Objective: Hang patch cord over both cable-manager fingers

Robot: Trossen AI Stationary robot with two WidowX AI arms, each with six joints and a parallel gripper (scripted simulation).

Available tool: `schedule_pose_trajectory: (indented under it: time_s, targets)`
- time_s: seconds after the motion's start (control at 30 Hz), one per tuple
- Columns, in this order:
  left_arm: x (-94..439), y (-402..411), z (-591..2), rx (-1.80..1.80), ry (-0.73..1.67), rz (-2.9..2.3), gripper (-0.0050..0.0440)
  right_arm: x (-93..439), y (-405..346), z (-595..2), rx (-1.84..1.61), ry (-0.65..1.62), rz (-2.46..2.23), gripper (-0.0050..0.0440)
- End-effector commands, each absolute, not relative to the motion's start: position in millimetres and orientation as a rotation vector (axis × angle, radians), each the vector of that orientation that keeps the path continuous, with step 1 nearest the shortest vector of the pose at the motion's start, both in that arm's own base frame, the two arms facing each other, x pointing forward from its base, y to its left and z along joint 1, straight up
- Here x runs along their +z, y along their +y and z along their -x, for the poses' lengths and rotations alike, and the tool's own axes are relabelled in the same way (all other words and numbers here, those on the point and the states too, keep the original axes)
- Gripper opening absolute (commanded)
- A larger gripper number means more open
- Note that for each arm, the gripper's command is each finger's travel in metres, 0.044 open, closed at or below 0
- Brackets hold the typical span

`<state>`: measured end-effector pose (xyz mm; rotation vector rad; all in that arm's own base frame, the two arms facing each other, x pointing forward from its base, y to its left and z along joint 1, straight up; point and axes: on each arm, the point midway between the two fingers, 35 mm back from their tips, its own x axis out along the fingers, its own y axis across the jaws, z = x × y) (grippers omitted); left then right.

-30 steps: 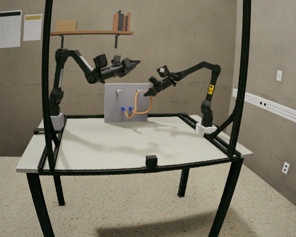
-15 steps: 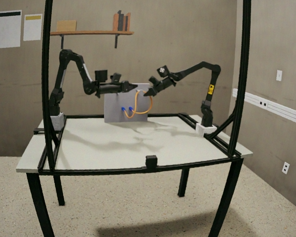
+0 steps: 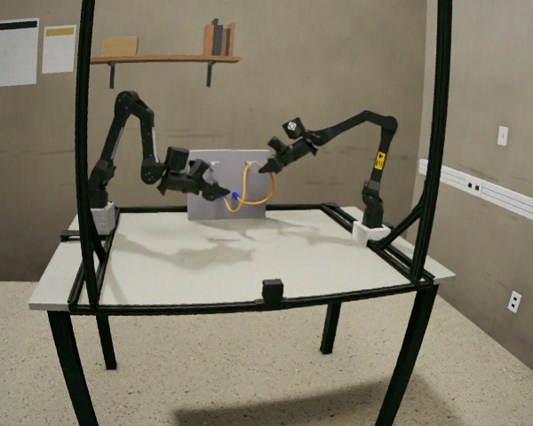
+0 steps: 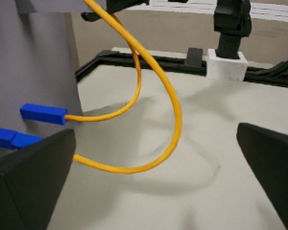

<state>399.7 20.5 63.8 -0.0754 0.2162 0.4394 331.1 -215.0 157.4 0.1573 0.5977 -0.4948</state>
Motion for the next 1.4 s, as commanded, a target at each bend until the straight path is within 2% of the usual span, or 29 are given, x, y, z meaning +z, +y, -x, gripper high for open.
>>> schedule_pose_trajectory:
  time_s: [0.0, 1.37]
  targets:
    - [50, 28, -391, 0.457, 0.252, 0.061, 0.0440, 167, -216, -332, -0.497, 0.573, -0.147, 0.0025]
    - [53, 28, -411, 0.452, 0.243, 0.064, 0.0440, 167, -216, -332, -0.497, 0.573, -0.147, 0.0025]
